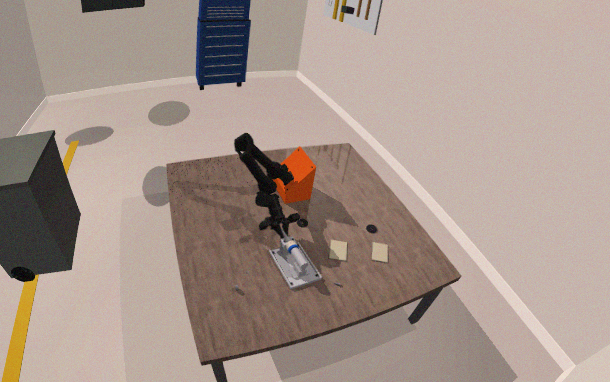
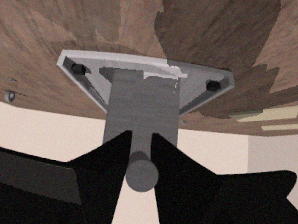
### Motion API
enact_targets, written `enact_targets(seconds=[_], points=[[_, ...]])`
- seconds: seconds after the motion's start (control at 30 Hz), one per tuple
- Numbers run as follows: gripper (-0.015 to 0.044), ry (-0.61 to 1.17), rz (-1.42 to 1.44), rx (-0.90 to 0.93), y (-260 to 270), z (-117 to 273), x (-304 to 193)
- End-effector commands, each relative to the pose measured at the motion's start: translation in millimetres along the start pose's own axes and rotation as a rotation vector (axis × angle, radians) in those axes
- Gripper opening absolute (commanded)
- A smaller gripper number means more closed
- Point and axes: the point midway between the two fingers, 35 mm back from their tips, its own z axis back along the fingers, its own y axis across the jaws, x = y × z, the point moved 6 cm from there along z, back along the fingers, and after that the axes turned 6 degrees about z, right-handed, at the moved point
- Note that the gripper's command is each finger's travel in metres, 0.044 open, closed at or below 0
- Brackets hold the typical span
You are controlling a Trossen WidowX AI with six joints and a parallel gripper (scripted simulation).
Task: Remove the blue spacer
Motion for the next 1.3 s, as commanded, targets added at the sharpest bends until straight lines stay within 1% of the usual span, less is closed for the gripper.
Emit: enact_targets(seconds=[0.0,0.63,1.27], points=[[0.0,-0.001,-0.002,-0.001,-1,3,2],[0.0,-0.002,-0.002,-0.002,-2,14,9],[0.0,-0.002,-0.002,-0.002,-2,14,9]])
